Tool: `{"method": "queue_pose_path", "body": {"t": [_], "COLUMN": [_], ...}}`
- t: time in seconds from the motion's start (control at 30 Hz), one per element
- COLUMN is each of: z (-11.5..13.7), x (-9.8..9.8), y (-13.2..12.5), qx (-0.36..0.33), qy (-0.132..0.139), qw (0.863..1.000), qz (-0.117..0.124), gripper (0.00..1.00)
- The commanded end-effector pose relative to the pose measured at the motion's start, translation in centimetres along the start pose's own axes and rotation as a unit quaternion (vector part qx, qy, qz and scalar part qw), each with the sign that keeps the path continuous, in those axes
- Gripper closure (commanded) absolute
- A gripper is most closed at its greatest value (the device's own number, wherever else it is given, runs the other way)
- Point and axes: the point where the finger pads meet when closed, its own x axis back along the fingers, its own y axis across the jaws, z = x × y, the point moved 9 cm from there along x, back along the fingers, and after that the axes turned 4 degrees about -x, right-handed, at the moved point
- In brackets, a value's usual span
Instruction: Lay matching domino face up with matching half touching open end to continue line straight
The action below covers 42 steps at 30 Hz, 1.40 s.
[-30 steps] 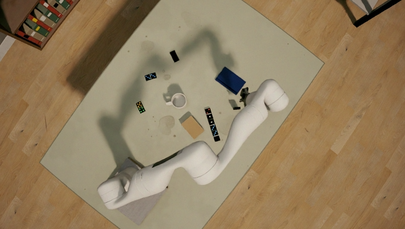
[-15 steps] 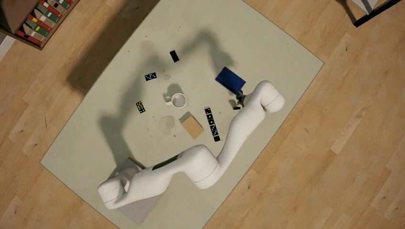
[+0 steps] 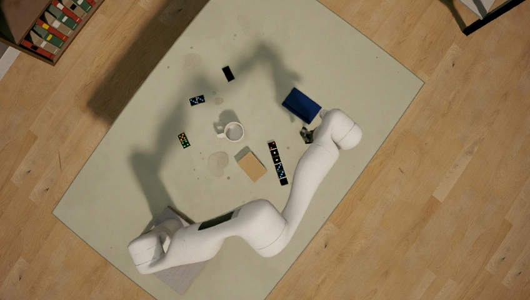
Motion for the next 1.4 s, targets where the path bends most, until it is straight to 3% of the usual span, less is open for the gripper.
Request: {"method": "queue_pose_path", "body": {"t": [0.0, 0.5, 1.37], "z": [-0.26, -0.58, -0.59], "x": [-0.14, -0.45, -0.46], "y": [-0.28, -0.95, -0.99], "qx": [0.083, 0.220, 0.226], "qy": [0.012, 0.024, 0.024], "qw": [0.996, 0.975, 0.974], "qz": [-0.006, -0.020, -0.020], "gripper": [0.51, 0.51, 0.51]}}
